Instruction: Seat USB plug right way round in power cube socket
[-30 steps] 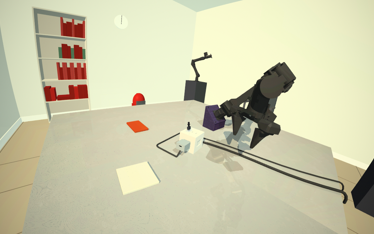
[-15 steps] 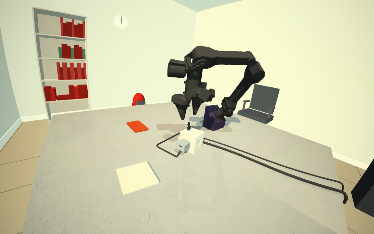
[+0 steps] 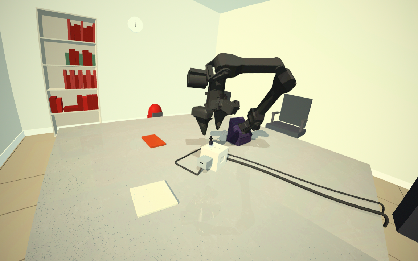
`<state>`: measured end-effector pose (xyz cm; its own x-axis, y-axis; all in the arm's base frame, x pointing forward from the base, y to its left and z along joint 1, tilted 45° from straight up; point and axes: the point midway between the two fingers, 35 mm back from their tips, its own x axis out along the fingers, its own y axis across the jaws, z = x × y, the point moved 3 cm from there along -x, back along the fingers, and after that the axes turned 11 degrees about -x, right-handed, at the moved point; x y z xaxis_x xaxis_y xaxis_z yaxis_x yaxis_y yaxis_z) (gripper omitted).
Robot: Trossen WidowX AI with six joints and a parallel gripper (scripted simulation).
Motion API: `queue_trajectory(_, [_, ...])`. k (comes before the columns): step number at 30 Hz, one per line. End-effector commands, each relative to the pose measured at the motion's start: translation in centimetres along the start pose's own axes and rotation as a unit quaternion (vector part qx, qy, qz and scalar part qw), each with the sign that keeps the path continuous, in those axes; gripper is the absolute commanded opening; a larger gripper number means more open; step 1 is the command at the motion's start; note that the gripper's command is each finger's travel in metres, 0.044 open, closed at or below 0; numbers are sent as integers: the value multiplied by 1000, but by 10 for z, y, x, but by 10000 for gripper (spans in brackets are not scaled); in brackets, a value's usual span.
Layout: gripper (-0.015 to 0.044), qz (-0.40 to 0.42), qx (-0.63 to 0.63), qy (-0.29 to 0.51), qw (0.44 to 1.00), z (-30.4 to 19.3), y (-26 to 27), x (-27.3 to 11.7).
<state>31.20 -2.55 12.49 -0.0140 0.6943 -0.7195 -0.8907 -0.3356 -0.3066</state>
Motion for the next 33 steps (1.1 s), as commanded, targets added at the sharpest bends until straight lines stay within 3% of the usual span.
queue_trajectory(1, [440, 0, 2, -3, 1000, 1, 1, 5])
queue_trajectory(23, [440, 0, 2, -3, 1000, 1, 1, 24])
queue_trajectory(33, [177, 0, 0, -1, 1000, 0, 0, 22])
